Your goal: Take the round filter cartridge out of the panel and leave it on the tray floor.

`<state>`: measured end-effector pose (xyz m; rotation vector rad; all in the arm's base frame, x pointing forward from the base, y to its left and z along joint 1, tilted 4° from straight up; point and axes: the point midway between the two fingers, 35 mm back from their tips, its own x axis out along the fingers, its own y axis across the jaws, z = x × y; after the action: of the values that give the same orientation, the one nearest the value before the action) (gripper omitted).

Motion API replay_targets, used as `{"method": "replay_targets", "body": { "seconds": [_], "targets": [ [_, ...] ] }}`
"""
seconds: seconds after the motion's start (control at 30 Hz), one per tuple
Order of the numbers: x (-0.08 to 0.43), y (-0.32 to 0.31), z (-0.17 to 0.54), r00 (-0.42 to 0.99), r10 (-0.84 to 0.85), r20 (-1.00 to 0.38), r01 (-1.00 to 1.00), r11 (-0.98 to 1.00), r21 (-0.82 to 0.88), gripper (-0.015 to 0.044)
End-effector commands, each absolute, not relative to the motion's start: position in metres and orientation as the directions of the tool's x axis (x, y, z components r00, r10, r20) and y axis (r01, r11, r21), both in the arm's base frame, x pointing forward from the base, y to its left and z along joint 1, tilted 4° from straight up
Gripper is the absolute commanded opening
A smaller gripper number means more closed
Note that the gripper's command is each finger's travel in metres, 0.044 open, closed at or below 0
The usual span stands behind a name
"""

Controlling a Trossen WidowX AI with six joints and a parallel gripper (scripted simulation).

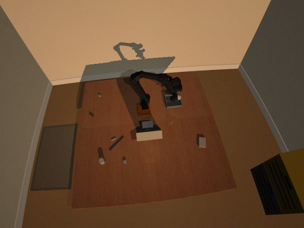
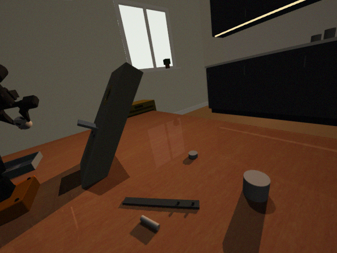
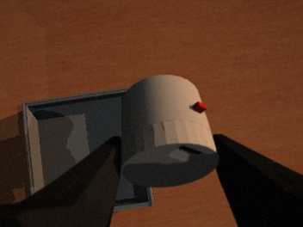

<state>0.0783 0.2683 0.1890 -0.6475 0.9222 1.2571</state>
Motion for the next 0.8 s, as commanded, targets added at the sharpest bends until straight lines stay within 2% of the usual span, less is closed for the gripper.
{"method": "replay_targets", "body": {
  "seconds": [0.0, 0.5, 0.77],
  "targets": [
    [0.061, 0.271, 0.18, 0.018, 0.524, -0.851, -0.984, 0.158, 0.077, 0.0],
    [-0.008, 0.268, 0.128, -0.106, 0.522, -0.846, -0.994, -0.087, 0.071, 0.0],
    [-0.012, 0.27, 0.11, -0.111, 0.522, -0.846, -0.993, -0.098, 0.07, 0.0]
  ]
}}
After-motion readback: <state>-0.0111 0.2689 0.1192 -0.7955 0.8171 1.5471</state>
